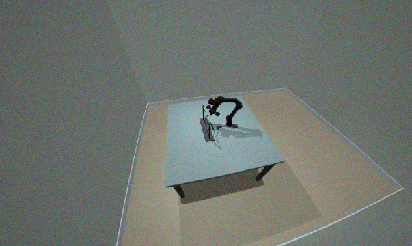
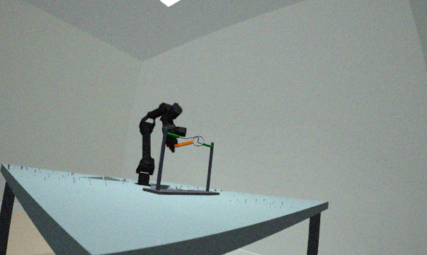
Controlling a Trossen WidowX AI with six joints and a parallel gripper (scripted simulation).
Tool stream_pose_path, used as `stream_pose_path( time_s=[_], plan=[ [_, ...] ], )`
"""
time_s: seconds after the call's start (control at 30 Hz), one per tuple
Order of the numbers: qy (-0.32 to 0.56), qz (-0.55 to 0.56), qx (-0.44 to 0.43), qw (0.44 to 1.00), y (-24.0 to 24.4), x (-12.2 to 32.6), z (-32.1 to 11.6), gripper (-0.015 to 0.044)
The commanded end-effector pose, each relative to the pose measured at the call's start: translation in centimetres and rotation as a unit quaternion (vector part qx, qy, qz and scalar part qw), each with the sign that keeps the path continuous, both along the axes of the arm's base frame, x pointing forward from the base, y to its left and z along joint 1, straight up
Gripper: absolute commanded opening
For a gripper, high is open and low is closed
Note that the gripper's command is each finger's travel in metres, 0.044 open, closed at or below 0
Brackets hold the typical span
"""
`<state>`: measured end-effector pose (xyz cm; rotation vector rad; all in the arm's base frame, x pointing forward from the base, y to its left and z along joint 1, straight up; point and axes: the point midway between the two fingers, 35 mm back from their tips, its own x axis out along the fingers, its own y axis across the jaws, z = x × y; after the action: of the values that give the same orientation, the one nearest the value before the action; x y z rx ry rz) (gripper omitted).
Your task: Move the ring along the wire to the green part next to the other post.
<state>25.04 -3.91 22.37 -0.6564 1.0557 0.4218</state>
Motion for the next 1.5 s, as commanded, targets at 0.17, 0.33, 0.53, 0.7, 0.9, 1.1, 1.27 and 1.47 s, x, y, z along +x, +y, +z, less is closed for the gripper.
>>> stream_pose_path(
  time_s=[0.17, 0.33, 0.53, 0.7, 0.9, 1.1, 1.27, 1.47],
  plan=[
    [-0.001, -0.063, 0.043, 0.997, 2.2, -1.7, -1.3, -0.0150],
    [-0.026, -0.092, 0.079, 0.992, 3.5, -2.0, -2.3, -0.0150],
    [-0.064, -0.127, 0.123, 0.982, 5.1, -2.1, -3.6, -0.0150],
    [-0.104, -0.146, 0.154, 0.972, 6.3, -1.6, -4.7, -0.0150],
    [-0.155, -0.170, 0.189, 0.955, 7.9, -0.9, -5.9, -0.0150],
    [-0.211, -0.194, 0.226, 0.931, 9.6, 0.1, -7.0, -0.0150],
    [-0.258, -0.207, 0.256, 0.908, 11.1, 1.0, -7.8, -0.0150],
    [-0.280, -0.221, 0.278, 0.892, 12.6, 1.2, -8.1, -0.0150]
  ],
)
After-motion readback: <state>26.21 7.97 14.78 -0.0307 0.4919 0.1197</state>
